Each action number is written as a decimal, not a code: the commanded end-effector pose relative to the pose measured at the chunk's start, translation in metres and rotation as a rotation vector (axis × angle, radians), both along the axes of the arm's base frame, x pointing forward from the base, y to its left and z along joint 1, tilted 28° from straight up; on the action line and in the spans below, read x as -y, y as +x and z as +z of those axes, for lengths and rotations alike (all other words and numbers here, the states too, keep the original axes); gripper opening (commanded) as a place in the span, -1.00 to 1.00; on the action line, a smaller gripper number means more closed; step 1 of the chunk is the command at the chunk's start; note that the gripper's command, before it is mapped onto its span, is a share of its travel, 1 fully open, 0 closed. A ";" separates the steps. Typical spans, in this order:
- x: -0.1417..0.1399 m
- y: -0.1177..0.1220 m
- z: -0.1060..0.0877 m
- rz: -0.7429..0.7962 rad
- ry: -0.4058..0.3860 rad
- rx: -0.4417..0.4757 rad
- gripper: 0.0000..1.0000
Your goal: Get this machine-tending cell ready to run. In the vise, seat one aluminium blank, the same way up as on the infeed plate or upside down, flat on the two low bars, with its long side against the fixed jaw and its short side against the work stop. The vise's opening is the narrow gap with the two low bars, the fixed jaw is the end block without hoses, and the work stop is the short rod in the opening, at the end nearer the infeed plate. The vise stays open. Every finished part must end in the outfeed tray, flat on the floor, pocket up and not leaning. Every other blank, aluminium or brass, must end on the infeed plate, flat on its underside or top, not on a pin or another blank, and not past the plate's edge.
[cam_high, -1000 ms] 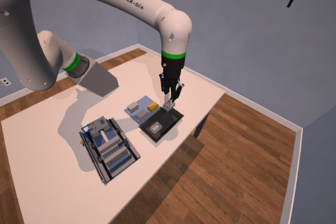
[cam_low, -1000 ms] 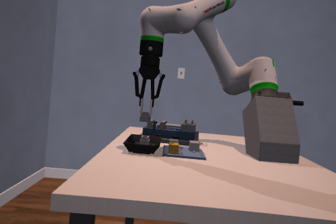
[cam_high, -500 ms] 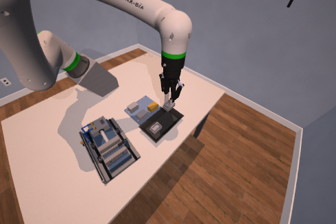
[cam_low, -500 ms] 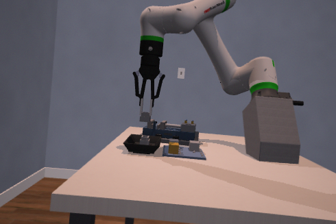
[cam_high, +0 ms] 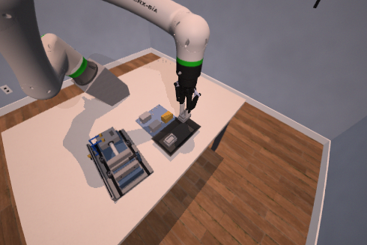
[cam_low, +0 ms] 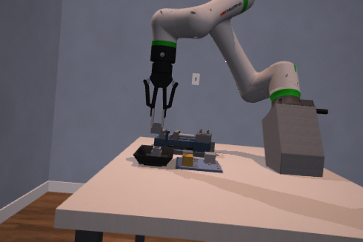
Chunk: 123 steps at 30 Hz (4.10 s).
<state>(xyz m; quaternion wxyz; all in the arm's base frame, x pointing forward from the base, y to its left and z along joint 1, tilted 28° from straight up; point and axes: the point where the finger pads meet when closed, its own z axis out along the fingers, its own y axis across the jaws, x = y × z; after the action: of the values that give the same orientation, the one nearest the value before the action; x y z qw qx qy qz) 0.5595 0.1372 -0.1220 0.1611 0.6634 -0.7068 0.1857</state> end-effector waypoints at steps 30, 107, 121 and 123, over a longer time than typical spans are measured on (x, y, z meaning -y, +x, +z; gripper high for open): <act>0.023 0.002 -0.043 0.000 0.000 0.000 -1.00; 0.043 0.003 -0.081 0.000 0.000 0.000 -1.00; 0.043 0.003 -0.081 0.000 0.000 0.000 -1.00; 0.043 0.003 -0.082 0.000 0.000 0.000 -1.00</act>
<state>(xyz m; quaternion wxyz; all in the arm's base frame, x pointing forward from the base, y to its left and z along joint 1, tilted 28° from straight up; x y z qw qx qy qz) 0.5622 0.0936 -0.2035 0.1611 0.6634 -0.7068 0.1857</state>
